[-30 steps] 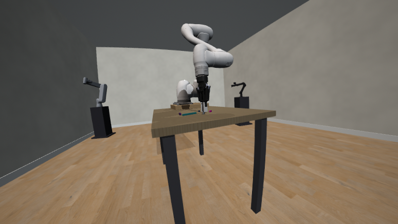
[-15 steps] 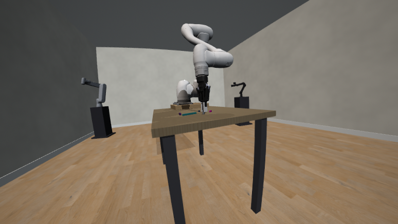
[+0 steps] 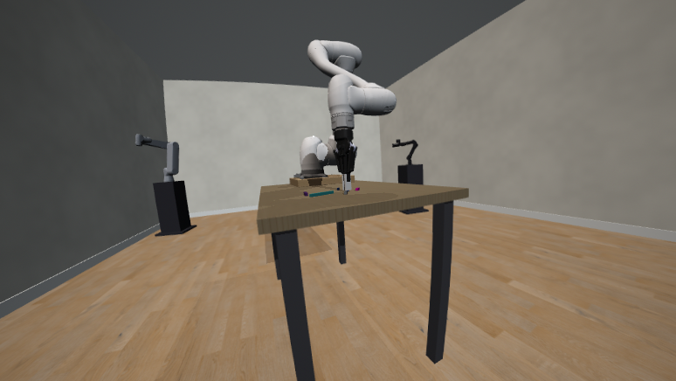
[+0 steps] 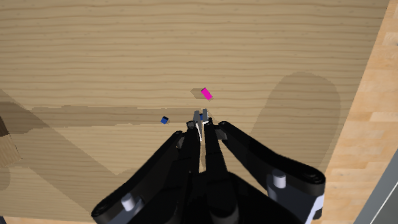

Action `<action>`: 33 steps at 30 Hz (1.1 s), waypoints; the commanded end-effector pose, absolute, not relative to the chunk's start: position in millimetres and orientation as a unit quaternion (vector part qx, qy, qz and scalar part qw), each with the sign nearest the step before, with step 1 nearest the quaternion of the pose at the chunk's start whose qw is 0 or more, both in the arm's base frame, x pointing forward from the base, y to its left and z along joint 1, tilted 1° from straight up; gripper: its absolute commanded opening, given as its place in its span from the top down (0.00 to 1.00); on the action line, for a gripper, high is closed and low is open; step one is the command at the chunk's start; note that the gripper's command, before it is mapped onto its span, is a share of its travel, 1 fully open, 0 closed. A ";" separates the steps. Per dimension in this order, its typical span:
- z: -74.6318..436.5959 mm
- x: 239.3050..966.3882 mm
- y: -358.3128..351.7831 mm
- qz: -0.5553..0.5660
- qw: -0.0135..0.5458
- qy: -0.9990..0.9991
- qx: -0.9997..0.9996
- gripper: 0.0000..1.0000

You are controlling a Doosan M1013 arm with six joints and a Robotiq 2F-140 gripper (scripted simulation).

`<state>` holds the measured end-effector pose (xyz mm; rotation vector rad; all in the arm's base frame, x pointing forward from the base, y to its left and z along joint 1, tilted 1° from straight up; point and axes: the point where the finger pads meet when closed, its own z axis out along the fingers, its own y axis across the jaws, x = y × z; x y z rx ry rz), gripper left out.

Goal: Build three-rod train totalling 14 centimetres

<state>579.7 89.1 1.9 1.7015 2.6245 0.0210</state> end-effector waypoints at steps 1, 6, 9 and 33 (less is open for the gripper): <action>-2.4 577.8 86.7 0.004 0.007 0.841 0.542 0.97; -2.4 577.8 86.7 0.004 0.007 0.841 0.542 0.97; -2.4 577.8 86.7 0.004 0.007 0.841 0.542 0.97; 52.5 577.0 86.8 0.004 0.007 0.841 0.542 0.97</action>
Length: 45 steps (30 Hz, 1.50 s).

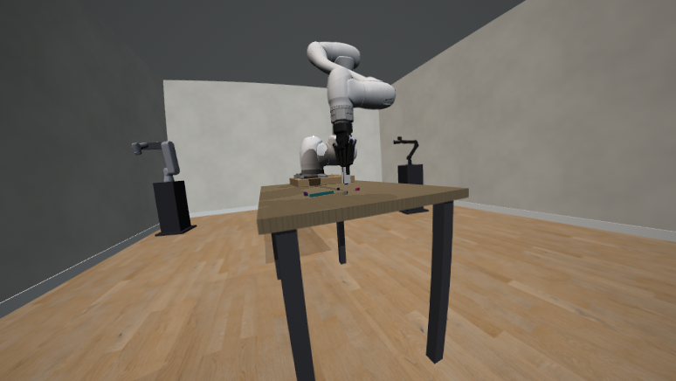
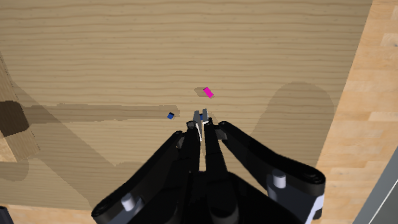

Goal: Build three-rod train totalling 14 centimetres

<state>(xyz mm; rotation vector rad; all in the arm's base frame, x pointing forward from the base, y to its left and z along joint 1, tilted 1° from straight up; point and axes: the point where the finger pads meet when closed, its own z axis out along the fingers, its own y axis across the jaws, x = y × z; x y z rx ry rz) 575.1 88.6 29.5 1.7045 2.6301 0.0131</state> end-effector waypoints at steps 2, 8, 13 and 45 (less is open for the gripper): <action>67.6 576.8 86.8 0.004 0.007 0.841 0.542 0.97; 90.4 576.4 86.8 0.004 0.007 0.841 0.542 0.97; 97.6 576.3 86.8 0.004 0.007 0.841 0.542 0.97; 97.6 576.3 86.8 0.004 0.007 0.841 0.542 0.97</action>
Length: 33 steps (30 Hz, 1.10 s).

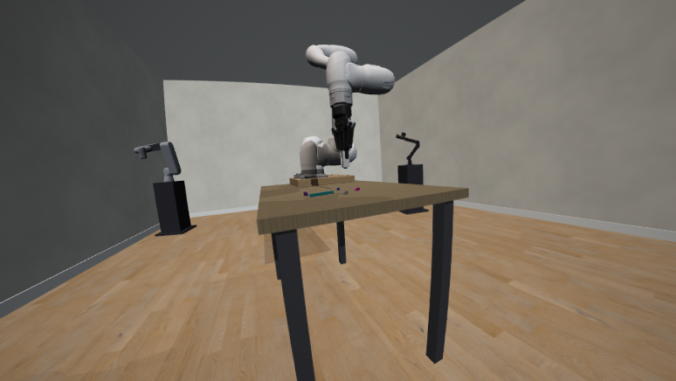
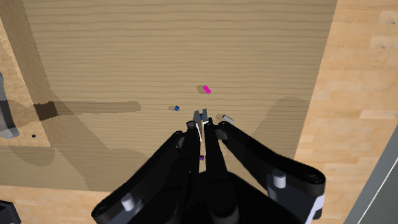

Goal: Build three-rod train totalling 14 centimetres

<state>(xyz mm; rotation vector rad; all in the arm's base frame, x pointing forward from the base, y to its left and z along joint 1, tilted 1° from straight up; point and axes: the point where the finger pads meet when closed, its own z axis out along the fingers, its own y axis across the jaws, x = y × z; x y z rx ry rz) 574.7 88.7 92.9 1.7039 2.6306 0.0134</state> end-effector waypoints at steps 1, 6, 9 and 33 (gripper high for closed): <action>97.6 576.3 86.8 0.004 0.007 0.841 0.542 0.97; 97.6 576.3 86.8 0.004 0.007 0.841 0.542 0.97; 97.6 576.3 86.8 0.004 0.007 0.841 0.542 0.97; 97.8 579.4 97.4 0.003 0.007 0.924 0.383 0.97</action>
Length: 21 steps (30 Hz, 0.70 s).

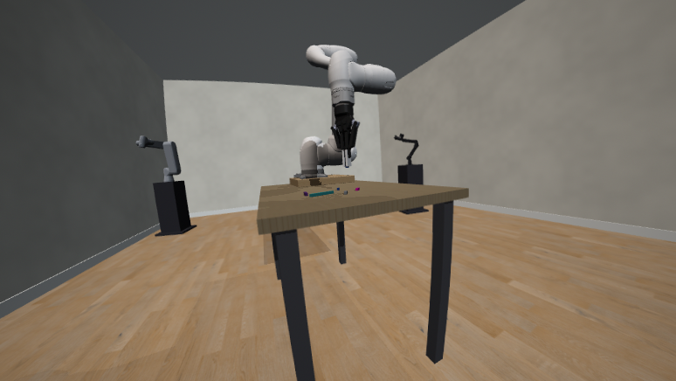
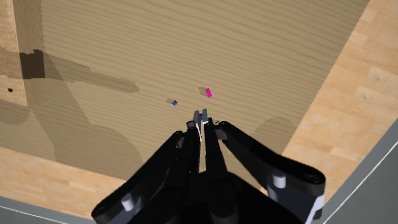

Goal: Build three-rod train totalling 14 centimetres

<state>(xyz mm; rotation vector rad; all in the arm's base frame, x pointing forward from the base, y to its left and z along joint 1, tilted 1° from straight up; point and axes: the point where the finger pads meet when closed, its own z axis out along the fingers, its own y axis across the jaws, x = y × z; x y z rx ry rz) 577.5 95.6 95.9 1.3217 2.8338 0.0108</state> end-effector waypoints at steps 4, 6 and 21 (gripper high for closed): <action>98.0 580.9 103.1 0.002 0.007 0.956 0.293 0.97; 98.0 581.6 105.7 0.002 0.007 0.967 0.253 0.97; 98.3 585.9 123.6 -0.001 0.008 0.999 -0.040 0.97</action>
